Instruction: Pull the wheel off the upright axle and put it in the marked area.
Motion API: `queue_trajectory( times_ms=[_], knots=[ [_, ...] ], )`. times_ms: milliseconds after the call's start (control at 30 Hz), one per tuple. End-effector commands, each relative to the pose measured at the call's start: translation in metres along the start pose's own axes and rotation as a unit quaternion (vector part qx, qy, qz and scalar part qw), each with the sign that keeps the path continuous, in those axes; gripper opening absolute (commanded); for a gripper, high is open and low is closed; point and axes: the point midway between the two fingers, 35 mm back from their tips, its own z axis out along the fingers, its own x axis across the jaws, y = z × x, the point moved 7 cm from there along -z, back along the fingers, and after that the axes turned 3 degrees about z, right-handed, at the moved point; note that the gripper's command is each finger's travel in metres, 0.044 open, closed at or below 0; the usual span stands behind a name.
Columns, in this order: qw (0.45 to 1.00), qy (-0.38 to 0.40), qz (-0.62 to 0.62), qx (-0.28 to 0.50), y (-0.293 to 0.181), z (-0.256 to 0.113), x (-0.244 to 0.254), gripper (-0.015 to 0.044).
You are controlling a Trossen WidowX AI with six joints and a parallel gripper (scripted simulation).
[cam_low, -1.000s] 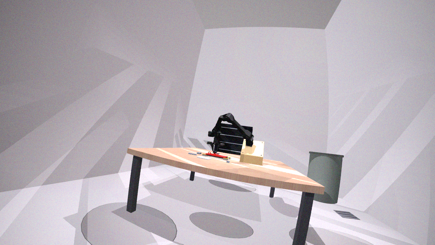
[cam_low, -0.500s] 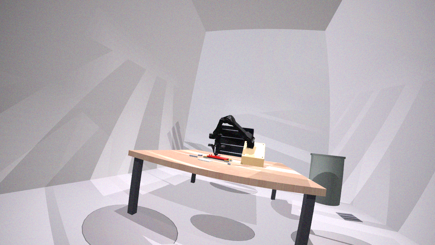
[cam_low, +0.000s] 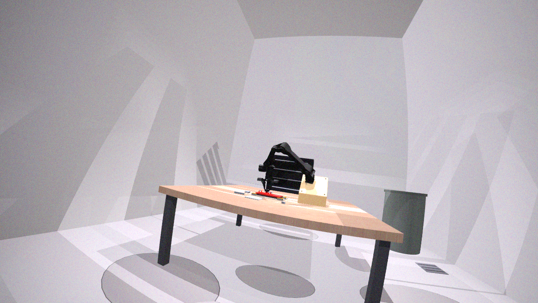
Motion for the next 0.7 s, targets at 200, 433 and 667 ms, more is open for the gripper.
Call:
queue_trajectory(
  times_ms=[200, 433, 667],
  knots=[
    [1.0, 0.009, 0.011, -0.001, 0.0025, -0.0193, -0.0011, 0.0],
    [1.0, 0.009, 0.012, 0.0, 0.0025, -0.0216, -0.0013, 0.0],
    [1.0, 0.009, 0.012, 0.0, 0.0025, -0.0239, -0.0014, 0.0]
  ],
)
